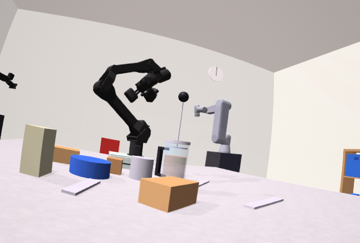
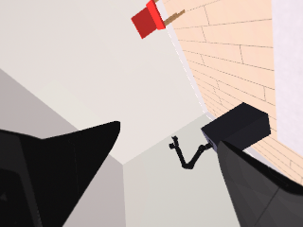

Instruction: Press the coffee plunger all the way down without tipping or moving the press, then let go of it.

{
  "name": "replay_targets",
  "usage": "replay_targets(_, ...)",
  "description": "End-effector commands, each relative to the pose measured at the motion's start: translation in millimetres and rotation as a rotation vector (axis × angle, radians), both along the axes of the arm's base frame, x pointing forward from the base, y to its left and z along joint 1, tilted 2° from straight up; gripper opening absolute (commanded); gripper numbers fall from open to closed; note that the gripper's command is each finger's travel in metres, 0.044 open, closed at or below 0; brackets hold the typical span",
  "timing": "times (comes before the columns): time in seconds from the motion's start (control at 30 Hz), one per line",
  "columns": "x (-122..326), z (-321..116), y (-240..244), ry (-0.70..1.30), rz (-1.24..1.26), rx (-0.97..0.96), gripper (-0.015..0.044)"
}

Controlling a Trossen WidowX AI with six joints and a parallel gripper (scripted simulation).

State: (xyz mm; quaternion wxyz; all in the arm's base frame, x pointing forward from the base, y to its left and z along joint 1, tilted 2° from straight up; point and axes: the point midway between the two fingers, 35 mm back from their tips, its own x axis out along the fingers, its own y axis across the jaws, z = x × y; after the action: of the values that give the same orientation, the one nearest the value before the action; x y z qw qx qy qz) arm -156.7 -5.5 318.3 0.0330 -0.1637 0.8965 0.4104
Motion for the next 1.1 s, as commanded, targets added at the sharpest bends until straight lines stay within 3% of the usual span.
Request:
replay_targets(0.0, -0.2, -0.5, 2.1, -0.002, -0.009, 0.008, 0.0426)
replay_targets(0.3, 6.0, -14.3, 71.9, -0.124, -0.297, 0.245, 0.044)
replay_targets(0.5, 41.8, -24.2, 140.8, -0.309, -0.569, 0.481, 0.044)
replay_targets(0.8, 146.0, -32.0, 211.2, -0.735, -0.912, 0.735, 0.044)
replay_targets(1.07, 261.0, -31.7, 216.3, -1.21, -1.105, 0.8, 0.044)
